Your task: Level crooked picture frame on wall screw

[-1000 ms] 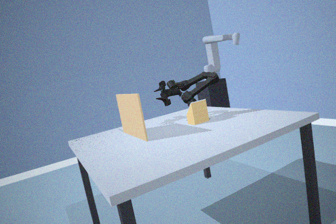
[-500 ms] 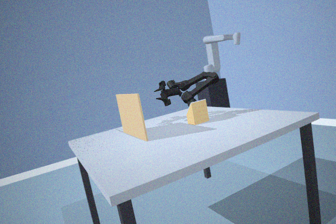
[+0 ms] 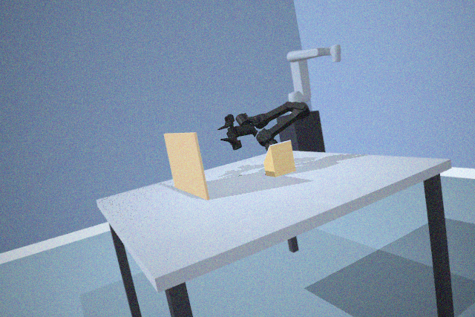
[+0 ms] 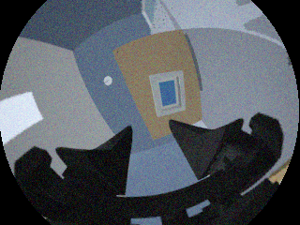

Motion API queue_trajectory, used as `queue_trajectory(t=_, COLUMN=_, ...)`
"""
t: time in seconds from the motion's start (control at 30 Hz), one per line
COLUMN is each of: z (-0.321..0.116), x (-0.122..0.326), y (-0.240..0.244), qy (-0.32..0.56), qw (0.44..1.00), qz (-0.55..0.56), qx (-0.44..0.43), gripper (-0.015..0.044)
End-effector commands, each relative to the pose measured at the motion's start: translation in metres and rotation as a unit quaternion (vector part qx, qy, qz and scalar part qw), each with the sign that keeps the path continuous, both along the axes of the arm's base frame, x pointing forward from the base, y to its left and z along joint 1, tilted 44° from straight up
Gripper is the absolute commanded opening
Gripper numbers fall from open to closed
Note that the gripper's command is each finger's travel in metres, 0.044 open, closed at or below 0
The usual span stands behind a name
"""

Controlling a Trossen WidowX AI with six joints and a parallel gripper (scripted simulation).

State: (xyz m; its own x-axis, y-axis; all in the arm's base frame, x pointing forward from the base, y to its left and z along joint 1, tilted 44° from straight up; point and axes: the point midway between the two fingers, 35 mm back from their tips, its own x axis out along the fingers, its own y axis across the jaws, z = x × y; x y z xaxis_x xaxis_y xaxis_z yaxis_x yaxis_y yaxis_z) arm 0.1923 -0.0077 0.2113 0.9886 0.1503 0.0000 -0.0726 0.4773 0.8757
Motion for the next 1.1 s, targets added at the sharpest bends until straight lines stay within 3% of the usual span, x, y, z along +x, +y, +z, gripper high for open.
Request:
queue_trajectory(t=0.0, z=0.001, x=-0.001, y=0.001, qy=-0.003, qw=1.000, qz=0.002, qx=-0.004, gripper=0.0260)
queue_trajectory(t=0.3, z=0.000, x=0.004, y=-0.002, qy=0.000, qw=1.000, qz=-0.002, qx=-0.002, gripper=0.0260)
queue_trajectory(t=0.77, z=-0.030, x=0.073, y=-0.015, qy=-0.008, qw=0.998, qz=-0.039, qx=-0.048, gripper=0.0260)
queue_trajectory(t=1.07, z=-0.032, x=0.075, y=-0.014, qy=-0.008, qw=0.998, qz=-0.041, qx=-0.050, gripper=0.0260)
